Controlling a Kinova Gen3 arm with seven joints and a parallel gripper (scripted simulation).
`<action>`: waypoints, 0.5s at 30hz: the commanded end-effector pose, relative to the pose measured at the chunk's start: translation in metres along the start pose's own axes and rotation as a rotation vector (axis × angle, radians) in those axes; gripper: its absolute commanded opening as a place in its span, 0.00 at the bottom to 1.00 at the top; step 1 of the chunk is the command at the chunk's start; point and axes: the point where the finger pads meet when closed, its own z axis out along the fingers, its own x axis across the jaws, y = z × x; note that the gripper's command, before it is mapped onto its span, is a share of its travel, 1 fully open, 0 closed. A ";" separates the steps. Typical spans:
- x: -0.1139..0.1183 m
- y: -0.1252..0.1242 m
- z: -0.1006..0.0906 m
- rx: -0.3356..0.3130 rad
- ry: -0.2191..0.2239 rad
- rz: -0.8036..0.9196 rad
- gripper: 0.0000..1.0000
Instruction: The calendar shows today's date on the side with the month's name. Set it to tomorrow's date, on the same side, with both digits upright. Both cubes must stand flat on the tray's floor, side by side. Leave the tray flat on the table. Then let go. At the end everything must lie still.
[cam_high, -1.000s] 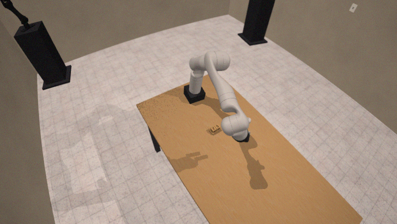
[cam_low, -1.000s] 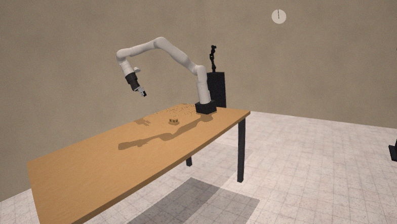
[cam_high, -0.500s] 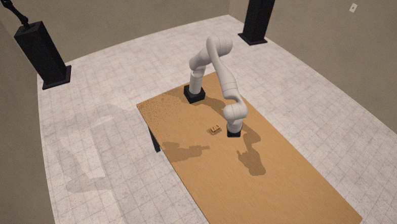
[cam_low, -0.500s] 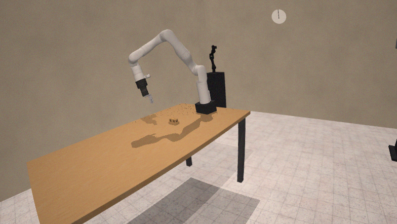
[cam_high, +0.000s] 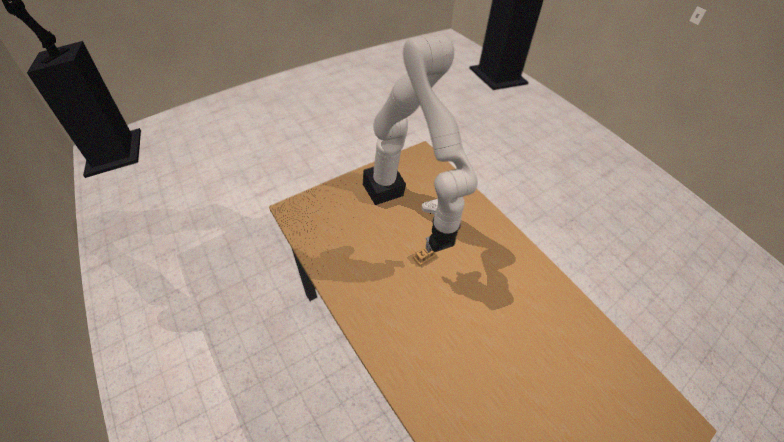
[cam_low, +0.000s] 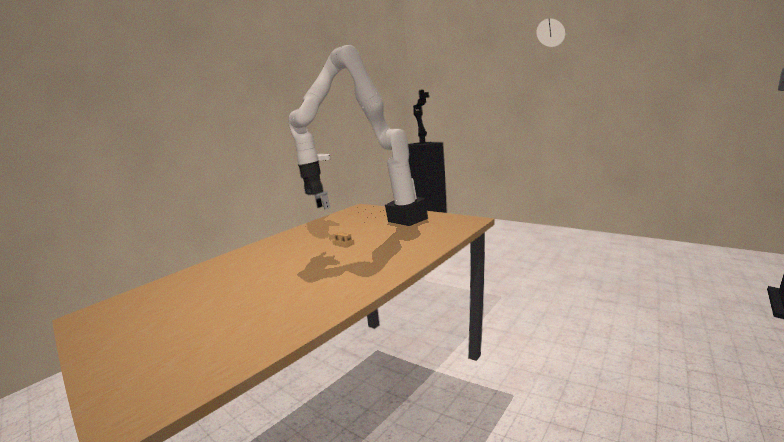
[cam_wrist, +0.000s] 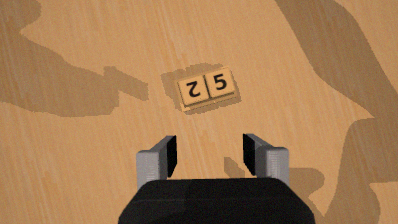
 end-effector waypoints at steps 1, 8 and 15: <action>0.000 -0.015 -0.002 -0.026 -0.017 -0.069 1.00; -0.008 -0.043 0.007 -0.051 -0.052 -0.193 1.00; -0.009 -0.058 0.011 -0.063 -0.059 -0.248 1.00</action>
